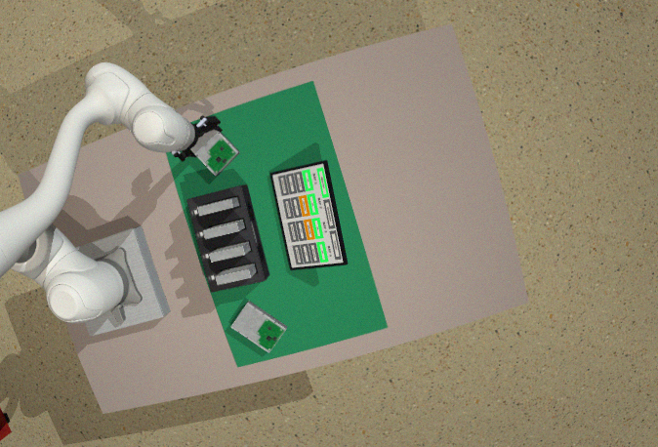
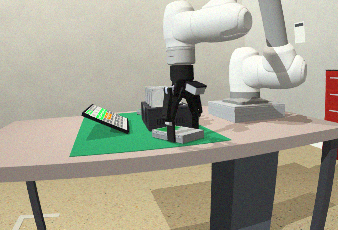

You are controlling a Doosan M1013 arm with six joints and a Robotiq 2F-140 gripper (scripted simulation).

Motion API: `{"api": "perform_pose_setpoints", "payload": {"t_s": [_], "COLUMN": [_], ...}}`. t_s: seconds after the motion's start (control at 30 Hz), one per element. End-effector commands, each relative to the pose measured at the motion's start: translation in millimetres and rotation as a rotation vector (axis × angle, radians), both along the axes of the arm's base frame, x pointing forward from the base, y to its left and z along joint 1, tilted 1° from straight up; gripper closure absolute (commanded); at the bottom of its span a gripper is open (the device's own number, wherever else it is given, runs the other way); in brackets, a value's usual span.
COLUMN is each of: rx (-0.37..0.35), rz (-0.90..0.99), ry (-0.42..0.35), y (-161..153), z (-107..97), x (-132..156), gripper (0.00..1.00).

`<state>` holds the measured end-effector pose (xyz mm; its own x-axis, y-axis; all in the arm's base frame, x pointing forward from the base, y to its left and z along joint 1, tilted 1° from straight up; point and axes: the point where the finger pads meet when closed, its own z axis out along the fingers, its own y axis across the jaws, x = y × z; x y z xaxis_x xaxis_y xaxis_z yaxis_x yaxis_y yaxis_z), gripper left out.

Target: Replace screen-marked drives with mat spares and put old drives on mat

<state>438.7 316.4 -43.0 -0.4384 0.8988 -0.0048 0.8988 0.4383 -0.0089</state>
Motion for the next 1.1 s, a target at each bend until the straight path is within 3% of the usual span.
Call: {"api": "perform_pose_setpoints", "payload": {"t_s": [0.0, 0.63, 1.07], "rx": [0.001, 0.001, 0.001], "rz": [0.0, 0.0, 0.0], "ry": [-0.001, -0.001, -0.001], "y": [0, 0, 0], "z": [0, 4, 18], "x": [0, 0, 0], "gripper": [0.9, 0.9, 0.9]}}
